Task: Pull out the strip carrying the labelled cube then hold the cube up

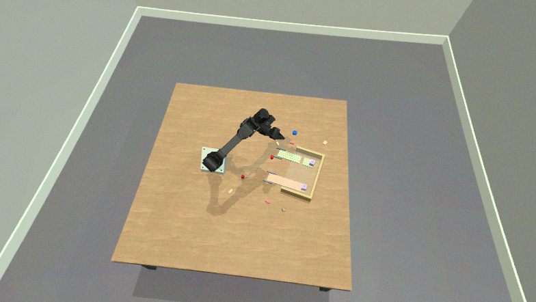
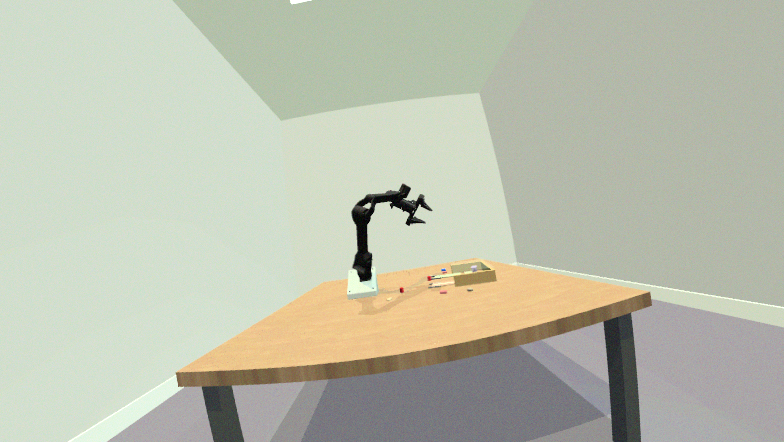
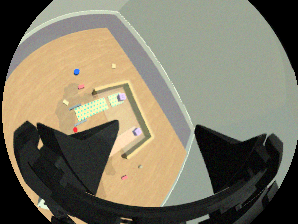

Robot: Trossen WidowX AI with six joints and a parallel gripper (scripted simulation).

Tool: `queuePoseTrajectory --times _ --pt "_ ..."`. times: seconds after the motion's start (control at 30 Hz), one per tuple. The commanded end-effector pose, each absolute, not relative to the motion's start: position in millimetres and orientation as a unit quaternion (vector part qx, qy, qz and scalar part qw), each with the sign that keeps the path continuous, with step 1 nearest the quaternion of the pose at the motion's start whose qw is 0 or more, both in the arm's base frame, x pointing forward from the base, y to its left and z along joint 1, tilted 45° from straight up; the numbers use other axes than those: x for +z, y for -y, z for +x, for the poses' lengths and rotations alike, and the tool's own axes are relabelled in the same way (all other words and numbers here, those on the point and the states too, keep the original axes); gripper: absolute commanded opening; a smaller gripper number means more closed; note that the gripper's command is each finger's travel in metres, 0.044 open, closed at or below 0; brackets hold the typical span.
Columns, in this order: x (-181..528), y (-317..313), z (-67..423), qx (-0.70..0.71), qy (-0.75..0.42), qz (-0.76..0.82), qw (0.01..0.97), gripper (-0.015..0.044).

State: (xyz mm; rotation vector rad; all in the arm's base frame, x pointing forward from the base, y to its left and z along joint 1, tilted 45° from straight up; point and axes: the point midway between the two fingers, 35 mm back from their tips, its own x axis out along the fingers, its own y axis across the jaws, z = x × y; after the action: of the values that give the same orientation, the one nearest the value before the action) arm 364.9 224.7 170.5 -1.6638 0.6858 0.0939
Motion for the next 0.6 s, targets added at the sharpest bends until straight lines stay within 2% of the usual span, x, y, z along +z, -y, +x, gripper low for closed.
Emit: queuePoseTrajectory --times 0.0,0.37,0.57 --pt "148 -199 361 0.014 -0.303 -0.653 0.694 0.04" --pt "82 -113 326 -0.077 -0.296 -0.405 0.862 0.04" --pt "74 -101 319 -0.09 -0.292 -0.369 0.878 0.04"
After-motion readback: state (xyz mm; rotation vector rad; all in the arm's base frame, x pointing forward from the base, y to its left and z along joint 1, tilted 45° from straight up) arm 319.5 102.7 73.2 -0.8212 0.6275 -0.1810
